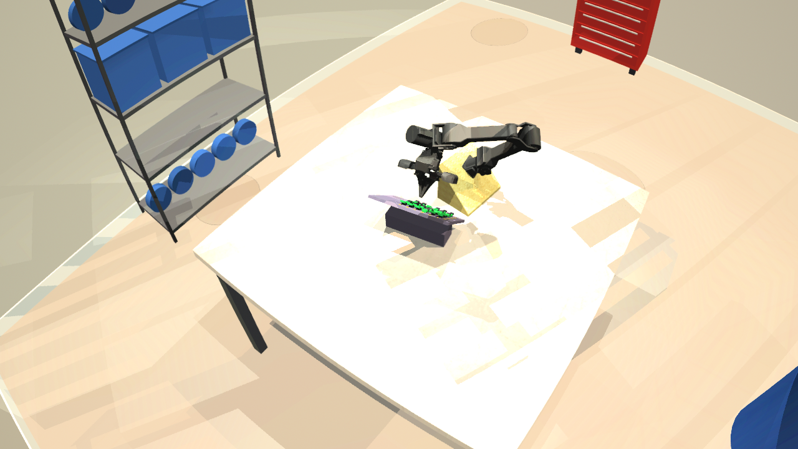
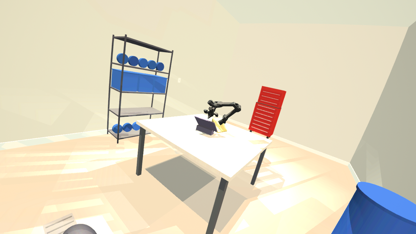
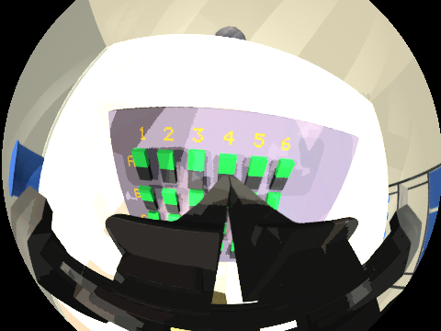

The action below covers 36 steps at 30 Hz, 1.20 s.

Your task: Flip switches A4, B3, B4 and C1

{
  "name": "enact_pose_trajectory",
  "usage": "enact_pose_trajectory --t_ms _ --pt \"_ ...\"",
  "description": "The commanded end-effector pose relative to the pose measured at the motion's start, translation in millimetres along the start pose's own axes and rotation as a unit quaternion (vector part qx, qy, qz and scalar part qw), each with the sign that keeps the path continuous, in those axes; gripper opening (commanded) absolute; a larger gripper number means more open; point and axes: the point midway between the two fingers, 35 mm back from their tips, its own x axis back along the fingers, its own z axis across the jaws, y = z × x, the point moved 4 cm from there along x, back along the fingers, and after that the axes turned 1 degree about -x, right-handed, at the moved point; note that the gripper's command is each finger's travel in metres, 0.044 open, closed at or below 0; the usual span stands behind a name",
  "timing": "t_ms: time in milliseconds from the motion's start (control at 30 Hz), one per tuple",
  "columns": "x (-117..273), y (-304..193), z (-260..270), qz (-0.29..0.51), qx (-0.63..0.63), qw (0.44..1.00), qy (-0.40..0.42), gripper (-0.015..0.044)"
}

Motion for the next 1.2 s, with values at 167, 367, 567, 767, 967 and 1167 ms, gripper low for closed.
enact_pose_trajectory --t_ms 167,367,567,767,967,1167 --pt "-12 -1 0 -0.001 -0.004 1.0 -0.002 0.0" --pt "-19 -1 0 -0.001 -0.004 1.0 -0.002 0.0" --pt "-26 0 0 -0.001 -0.004 1.0 -0.002 0.0" --pt "-26 0 0 -0.001 -0.004 1.0 -0.002 0.0" --pt "-26 0 0 -0.001 -0.004 1.0 -0.002 0.0" --pt "-26 0 0 -0.001 -0.004 1.0 -0.002 0.0"
